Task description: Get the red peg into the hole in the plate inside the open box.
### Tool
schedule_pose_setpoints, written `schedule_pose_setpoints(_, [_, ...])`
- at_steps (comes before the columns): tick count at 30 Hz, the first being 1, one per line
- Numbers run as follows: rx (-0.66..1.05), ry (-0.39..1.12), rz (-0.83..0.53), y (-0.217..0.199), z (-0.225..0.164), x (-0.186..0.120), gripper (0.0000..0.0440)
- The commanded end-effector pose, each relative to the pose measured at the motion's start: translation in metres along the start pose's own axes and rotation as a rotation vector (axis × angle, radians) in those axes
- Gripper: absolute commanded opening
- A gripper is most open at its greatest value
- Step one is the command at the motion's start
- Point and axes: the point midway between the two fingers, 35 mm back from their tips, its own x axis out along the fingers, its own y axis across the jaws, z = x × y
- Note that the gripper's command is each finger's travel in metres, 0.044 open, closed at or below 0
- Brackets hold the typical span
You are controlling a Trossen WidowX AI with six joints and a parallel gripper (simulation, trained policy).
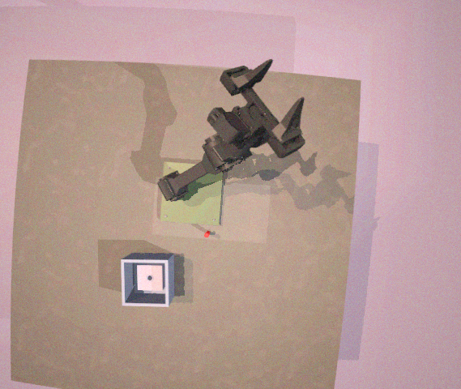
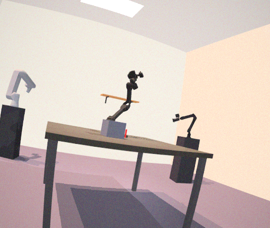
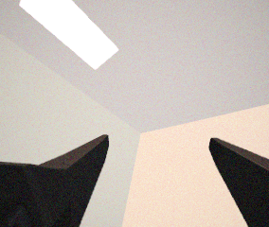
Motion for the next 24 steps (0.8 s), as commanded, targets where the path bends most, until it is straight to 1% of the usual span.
schedule_pose_setpoints(1, [-0.006,-0.017,0.001,0.000,0.006,-0.001,0.0423])
schedule_pose_setpoints(2, [-0.013,-0.038,0.001,-0.001,0.014,-0.002,0.0439])
schedule_pose_setpoints(3, [-0.022,-0.064,0.000,-0.001,0.023,-0.004,0.0440])
schedule_pose_setpoints(13, [-0.153,-0.309,-0.041,-0.006,0.116,-0.038,0.0440])
schedule_pose_setpoints(24, [-0.328,-0.599,-0.099,0.004,0.212,-0.092,0.0440])
